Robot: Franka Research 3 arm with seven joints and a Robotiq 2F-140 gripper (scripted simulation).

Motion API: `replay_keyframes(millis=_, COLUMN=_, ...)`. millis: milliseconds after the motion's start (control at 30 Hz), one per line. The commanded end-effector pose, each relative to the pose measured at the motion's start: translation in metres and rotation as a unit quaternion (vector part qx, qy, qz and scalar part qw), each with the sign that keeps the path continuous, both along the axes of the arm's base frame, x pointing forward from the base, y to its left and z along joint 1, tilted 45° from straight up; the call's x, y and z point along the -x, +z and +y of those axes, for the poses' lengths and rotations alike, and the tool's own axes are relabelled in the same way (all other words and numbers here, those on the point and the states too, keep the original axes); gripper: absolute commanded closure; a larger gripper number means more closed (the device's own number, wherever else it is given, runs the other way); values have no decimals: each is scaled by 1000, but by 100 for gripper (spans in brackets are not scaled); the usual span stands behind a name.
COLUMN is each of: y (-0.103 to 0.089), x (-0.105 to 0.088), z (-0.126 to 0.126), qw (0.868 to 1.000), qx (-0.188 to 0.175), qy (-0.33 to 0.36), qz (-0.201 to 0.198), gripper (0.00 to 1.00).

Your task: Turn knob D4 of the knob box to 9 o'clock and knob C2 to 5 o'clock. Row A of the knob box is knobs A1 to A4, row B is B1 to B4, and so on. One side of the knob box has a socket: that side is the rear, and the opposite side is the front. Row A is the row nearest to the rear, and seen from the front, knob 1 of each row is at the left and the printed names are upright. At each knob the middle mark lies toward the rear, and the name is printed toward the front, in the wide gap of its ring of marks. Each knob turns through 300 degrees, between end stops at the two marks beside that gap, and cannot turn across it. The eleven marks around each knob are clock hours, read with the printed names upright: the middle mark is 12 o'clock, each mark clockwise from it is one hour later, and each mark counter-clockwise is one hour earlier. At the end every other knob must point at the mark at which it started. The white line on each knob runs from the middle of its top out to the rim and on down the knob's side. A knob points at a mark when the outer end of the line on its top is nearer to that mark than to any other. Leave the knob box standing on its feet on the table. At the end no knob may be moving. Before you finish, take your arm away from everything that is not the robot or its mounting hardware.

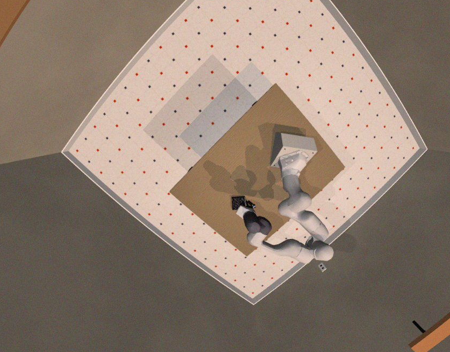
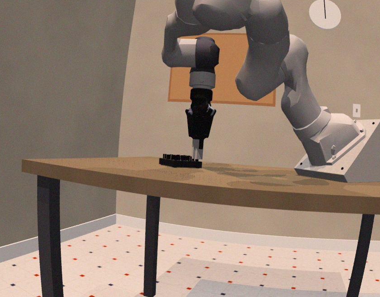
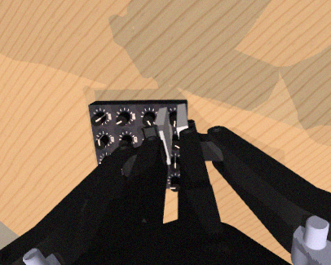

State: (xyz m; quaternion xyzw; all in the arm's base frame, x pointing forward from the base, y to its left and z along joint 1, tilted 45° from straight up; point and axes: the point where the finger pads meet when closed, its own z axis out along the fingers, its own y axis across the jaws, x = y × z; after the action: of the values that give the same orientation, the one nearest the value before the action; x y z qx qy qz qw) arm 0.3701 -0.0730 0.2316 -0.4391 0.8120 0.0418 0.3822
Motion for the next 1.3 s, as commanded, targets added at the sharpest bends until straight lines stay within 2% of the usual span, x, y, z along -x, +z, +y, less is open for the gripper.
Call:
replay_keyframes(millis=0, y=-1, x=0, z=0, qw=1000, qx=8, qy=11, qz=-6, gripper=88)
replay_keyframes(millis=833, y=0, x=1, z=0, qw=1000, qx=8, qy=11, qz=-6, gripper=88)
replay_keyframes(millis=1267, y=18, x=16, z=-11, qw=1000, qx=8, qy=11, qz=-6, gripper=88)
